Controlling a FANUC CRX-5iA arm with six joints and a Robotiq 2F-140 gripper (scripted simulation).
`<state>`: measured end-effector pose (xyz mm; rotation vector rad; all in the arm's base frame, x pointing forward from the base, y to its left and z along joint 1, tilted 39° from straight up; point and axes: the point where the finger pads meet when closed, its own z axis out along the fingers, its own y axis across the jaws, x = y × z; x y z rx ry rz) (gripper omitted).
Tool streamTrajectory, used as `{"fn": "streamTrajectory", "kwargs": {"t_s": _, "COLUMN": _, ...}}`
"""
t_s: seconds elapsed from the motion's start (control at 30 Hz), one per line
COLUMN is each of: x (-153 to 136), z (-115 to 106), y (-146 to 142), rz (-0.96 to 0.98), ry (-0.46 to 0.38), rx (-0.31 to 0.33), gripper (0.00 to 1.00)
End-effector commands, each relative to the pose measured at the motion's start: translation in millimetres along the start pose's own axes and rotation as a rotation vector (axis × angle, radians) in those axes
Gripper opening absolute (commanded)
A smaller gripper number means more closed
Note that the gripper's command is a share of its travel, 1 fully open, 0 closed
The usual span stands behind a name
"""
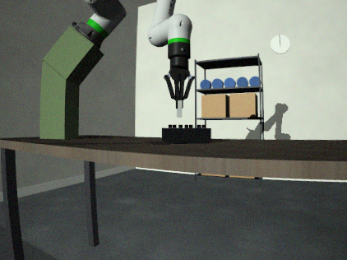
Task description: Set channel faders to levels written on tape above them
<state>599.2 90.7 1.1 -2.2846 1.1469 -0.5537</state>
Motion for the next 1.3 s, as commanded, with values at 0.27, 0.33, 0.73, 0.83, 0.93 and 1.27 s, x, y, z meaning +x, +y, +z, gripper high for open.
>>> {"fn": "streamTrajectory", "kwargs": {"t_s": 0.27, "x": 0.1, "z": 3.9, "y": 0.1, "rz": 0.0, "ry": 0.0, "rx": 0.0, "gripper": 0.0}}
{"fn": "streamTrajectory", "kwargs": {"t_s": 0.33, "x": 0.0, "z": 5.4, "y": 0.2, "rz": 0.0, "ry": 0.0, "rx": 0.0, "gripper": 0.0}}
{"fn": "streamTrajectory", "kwargs": {"t_s": 0.73, "x": -0.5, "z": 15.4, "y": 0.6, "rz": 0.0, "ry": 0.0, "rx": 0.0, "gripper": 0.0}}
{"fn": "streamTrajectory", "kwargs": {"t_s": 0.83, "x": -0.5, "z": 16.2, "y": 0.6, "rz": 0.0, "ry": 0.0, "rx": 0.0, "gripper": 0.0}}
{"fn": "streamTrajectory", "kwargs": {"t_s": 0.93, "x": -0.6, "z": 18.5, "y": 0.7, "rz": 0.0, "ry": 0.0, "rx": 0.0, "gripper": 0.0}}
{"fn": "streamTrajectory", "kwargs": {"t_s": 1.27, "x": -0.9, "z": 23.5, "y": 0.9, "rz": 0.0, "ry": 0.0, "rx": 0.0, "gripper": 0.0}}
